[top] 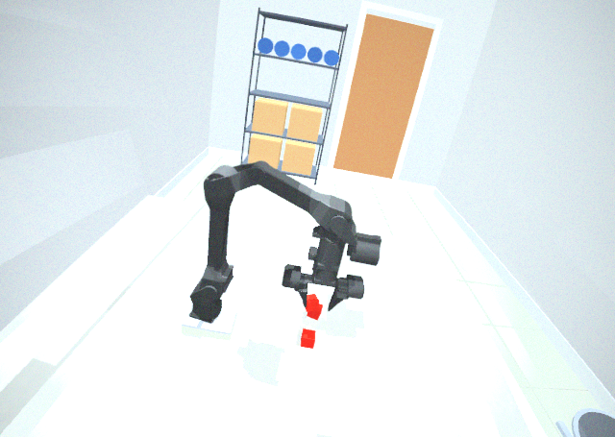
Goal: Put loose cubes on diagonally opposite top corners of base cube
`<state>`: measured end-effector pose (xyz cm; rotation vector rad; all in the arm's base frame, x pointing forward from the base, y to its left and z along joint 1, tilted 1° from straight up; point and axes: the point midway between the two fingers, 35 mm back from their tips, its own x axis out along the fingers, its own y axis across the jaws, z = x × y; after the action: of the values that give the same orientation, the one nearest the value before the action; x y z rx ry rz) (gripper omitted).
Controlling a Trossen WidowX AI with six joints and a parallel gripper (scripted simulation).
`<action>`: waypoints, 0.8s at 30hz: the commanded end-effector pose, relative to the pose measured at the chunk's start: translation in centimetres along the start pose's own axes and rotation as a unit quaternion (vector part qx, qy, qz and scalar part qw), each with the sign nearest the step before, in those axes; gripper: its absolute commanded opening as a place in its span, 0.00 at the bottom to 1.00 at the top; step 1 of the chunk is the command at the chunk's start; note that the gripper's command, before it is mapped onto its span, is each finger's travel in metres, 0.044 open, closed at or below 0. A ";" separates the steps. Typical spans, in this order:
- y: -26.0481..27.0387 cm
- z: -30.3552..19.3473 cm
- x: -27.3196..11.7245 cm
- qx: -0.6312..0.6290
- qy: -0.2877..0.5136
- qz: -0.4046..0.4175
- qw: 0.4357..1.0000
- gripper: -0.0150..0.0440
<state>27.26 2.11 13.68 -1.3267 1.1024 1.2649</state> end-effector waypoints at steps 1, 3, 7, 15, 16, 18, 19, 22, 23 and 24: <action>0.0 0.0 2.2 -0.003 -0.001 0.002 1.000 0.70; 0.0 0.0 3.8 -0.004 -0.001 0.003 1.000 0.70; 0.2 0.0 5.7 -0.005 -0.001 0.004 1.000 0.70; 0.3 0.0 7.2 -0.005 -0.001 0.004 1.000 0.70; 0.3 0.0 7.2 -0.005 -0.001 0.004 1.000 0.70; 0.3 0.0 7.3 -0.005 -0.001 0.004 1.000 0.70; 0.3 0.0 7.3 -0.005 -0.001 0.004 1.000 0.70; 0.2 0.0 7.8 -0.005 -0.001 0.004 1.000 0.70; 0.2 0.0 8.0 -0.005 -0.001 0.004 1.000 0.70; 0.2 0.0 8.1 -0.005 -0.001 0.004 1.000 0.70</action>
<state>27.51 2.12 6.18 -1.3300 1.1007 1.2700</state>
